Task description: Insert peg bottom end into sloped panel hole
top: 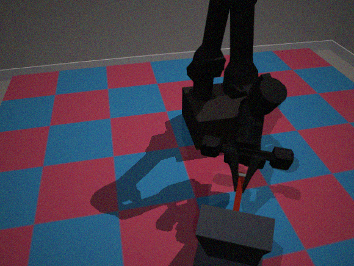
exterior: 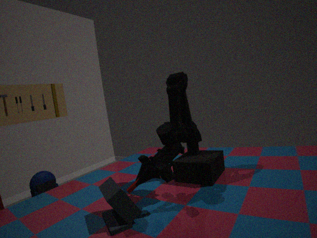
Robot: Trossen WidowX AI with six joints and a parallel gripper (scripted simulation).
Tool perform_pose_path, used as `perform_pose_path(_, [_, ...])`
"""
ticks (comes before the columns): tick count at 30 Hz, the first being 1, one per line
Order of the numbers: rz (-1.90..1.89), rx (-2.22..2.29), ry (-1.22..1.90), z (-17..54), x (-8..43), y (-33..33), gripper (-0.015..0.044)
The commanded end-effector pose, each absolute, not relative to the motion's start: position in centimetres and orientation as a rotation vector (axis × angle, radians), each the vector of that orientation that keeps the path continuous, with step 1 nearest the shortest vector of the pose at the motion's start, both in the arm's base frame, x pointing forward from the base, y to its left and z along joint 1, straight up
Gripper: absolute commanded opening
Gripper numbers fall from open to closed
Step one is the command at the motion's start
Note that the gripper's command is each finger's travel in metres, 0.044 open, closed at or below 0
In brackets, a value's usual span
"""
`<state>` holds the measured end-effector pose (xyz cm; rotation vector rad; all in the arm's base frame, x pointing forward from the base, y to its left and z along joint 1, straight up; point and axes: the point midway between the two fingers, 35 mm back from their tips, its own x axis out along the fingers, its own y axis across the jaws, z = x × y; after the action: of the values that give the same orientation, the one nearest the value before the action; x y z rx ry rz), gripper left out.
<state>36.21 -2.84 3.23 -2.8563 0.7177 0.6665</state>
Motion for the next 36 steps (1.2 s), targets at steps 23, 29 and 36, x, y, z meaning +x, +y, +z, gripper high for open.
perform_pose_path(23, [0.665,-2.855,0.720,3.4,36.8,-3.0,0.0000])
perform_pose_path(29, [0.665,-2.856,0.720,3.3,37.0,-3.0,0.0000])
perform_pose_path(36, [0.665,-2.856,0.720,3.2,37.2,-3.1,0.0000])
